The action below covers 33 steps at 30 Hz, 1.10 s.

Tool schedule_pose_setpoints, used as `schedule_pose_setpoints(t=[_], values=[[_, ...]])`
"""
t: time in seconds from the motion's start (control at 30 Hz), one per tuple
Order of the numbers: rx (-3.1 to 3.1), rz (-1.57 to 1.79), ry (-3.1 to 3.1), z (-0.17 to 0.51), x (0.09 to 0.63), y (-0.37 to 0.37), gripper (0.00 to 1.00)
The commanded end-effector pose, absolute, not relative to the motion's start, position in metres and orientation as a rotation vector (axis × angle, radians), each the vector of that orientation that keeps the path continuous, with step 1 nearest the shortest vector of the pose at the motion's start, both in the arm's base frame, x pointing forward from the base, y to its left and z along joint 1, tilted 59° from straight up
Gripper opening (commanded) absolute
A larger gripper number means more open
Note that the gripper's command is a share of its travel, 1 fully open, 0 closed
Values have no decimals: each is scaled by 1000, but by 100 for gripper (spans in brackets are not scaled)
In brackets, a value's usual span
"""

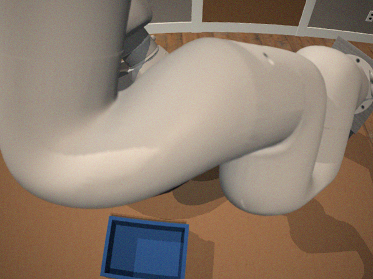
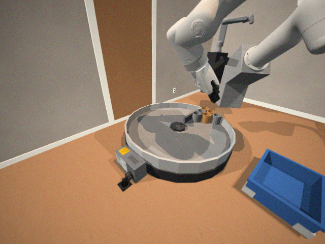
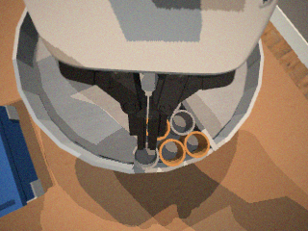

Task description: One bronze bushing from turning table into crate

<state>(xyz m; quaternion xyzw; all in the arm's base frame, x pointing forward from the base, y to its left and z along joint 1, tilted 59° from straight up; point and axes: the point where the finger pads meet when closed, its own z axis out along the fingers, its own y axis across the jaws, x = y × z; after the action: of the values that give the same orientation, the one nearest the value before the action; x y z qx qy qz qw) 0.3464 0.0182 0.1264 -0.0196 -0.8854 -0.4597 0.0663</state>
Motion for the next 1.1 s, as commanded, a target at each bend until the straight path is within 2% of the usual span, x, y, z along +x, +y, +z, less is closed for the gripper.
schedule_pose_setpoints(t=[0.0, 0.03, 0.07, 1.07], values=[[-63, -1386, -2673, 127, 347, 17, 0], [-63, -1386, -2673, 127, 347, 17, 0], [-63, -1386, -2673, 127, 347, 17, 10], [-63, -1386, -2673, 127, 347, 17, 10]])
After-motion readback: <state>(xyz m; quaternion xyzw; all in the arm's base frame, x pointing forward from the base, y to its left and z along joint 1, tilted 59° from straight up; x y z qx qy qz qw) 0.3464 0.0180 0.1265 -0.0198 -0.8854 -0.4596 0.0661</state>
